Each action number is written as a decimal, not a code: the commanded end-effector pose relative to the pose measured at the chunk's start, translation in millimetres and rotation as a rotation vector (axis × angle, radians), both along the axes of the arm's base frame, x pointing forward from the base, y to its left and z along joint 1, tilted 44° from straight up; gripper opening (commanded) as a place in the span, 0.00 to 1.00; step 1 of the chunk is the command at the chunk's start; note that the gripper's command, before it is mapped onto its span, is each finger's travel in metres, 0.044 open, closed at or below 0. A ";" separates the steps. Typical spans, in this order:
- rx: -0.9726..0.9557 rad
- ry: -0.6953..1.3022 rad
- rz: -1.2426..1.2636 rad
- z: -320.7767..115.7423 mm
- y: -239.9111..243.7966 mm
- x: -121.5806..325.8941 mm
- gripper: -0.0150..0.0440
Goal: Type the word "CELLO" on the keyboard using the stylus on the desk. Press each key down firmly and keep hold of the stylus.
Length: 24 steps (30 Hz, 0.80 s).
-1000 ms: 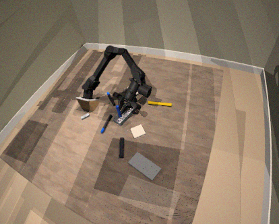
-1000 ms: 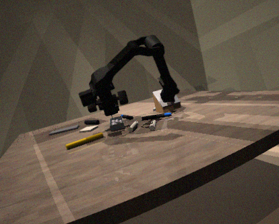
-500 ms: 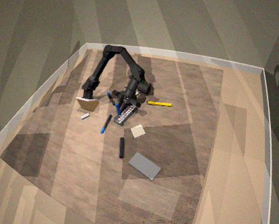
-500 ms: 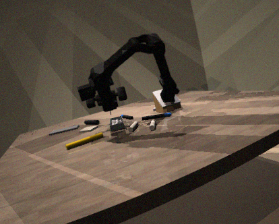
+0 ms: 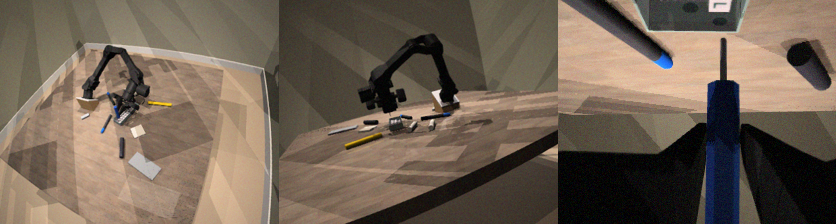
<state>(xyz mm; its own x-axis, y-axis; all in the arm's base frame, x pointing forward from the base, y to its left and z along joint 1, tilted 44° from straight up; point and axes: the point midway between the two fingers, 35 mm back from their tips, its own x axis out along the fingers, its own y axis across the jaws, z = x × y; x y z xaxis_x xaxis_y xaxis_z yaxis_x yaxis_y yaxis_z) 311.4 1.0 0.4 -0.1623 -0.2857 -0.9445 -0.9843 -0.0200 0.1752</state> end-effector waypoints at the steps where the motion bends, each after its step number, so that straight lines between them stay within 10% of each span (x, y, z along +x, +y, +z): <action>1: 0.000 0.005 -0.002 -5.6 3.1 -2.3 0.25; 24: 0.000 0.005 -0.002 -12.1 8.8 -3.6 0.39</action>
<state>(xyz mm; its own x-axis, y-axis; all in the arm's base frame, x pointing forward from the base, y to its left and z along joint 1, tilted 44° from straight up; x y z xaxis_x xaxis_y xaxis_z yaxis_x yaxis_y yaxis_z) 308.0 7.8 -9.7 -0.1676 -0.2899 -0.9423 -0.9832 -0.0207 0.1813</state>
